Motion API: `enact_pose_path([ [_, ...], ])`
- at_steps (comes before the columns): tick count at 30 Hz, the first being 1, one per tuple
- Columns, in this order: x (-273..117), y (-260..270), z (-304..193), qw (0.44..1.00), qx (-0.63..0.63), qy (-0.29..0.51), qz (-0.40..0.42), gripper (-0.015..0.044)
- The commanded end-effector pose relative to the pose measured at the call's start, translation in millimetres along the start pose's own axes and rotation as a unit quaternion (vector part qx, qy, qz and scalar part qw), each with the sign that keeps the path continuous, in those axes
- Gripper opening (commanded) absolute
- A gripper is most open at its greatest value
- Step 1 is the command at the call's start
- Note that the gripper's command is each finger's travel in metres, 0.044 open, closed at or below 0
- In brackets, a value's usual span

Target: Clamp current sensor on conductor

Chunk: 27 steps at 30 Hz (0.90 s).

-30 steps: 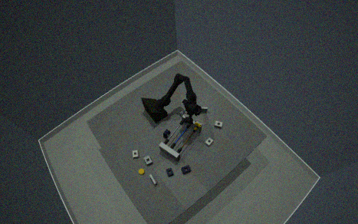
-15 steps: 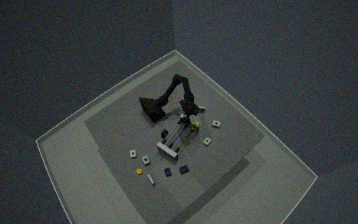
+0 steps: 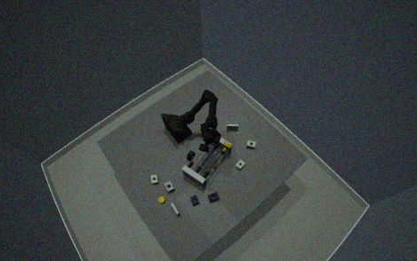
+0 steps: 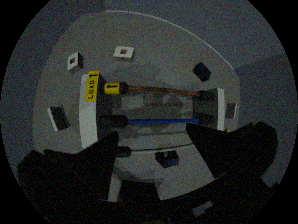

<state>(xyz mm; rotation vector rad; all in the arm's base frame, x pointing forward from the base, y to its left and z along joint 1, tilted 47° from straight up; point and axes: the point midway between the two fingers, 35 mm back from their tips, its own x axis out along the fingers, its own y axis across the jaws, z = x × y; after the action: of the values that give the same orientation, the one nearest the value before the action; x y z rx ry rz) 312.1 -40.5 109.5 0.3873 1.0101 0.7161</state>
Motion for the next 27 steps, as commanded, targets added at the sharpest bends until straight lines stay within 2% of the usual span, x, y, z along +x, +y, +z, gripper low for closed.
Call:
enact_pose_path([
  [1,10.0,-40.9,-50.0,0.998,0.023,0.049,-0.004,0.044],
  [8,22.8,-80.8,-154.3,0.989,0.042,0.138,0.035,0.044],
  [27,44.7,-80.7,-162.1,0.989,0.043,0.14,0.036,0.044],
])
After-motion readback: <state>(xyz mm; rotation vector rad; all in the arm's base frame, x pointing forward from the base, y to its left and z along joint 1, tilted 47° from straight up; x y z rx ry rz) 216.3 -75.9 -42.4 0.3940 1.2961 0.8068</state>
